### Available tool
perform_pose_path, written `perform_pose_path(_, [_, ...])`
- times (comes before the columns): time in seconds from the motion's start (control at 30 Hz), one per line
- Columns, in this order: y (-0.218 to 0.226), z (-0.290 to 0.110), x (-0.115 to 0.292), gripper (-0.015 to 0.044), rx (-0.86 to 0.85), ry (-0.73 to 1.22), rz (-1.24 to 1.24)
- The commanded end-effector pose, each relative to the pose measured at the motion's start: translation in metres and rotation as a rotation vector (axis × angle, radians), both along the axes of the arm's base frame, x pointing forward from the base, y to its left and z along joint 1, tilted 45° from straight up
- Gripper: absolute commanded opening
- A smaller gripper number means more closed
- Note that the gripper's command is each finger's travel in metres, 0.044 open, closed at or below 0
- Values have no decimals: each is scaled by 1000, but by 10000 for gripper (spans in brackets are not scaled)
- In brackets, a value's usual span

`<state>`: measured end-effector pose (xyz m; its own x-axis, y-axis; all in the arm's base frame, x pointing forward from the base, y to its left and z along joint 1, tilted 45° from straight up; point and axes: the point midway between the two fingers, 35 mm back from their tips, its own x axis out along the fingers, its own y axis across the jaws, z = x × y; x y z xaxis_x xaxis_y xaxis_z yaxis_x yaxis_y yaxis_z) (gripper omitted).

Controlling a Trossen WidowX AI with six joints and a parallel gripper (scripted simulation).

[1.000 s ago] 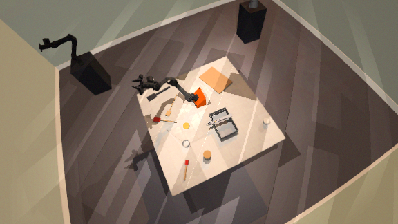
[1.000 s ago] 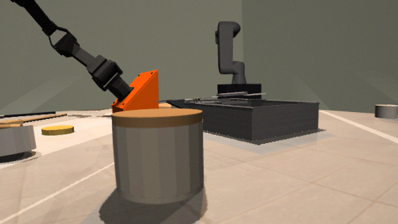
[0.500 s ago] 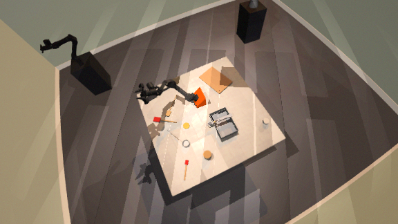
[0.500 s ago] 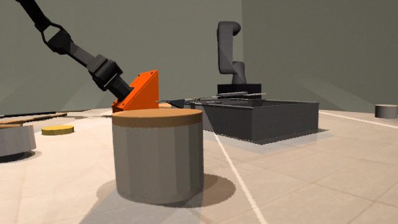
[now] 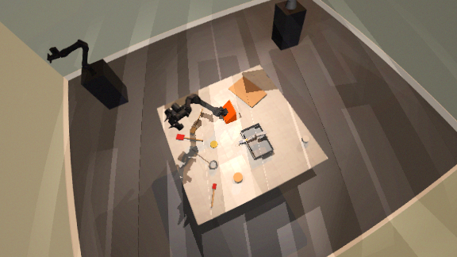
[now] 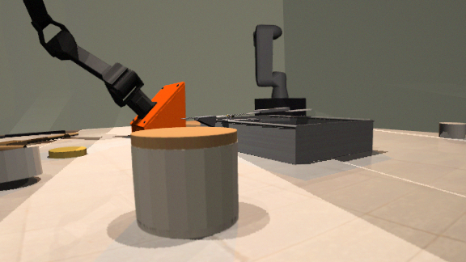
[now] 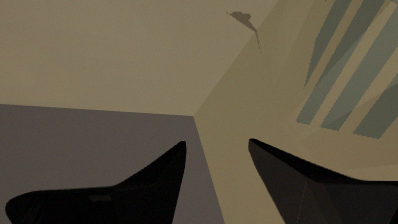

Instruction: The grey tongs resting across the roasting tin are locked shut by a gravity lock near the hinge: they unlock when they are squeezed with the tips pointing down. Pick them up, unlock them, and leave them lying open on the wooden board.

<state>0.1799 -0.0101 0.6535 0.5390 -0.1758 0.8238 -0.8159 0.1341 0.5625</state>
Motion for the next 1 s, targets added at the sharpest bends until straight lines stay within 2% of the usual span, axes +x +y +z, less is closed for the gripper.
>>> perform_pose_path(0.0, [11, -31, 51, 260, -2, 143, 19])
perform_pose_path(0.23, [26, -62, 94, 260, -1, 283, 54])
perform_pose_path(0.4, [46, -113, 148, 260, 27, 470, 97])
perform_pose_path(0.7, [59, -145, 173, 260, 22, 578, 104])
perform_pose_path(0.97, [93, -248, 227, 260, 50, 886, 117])
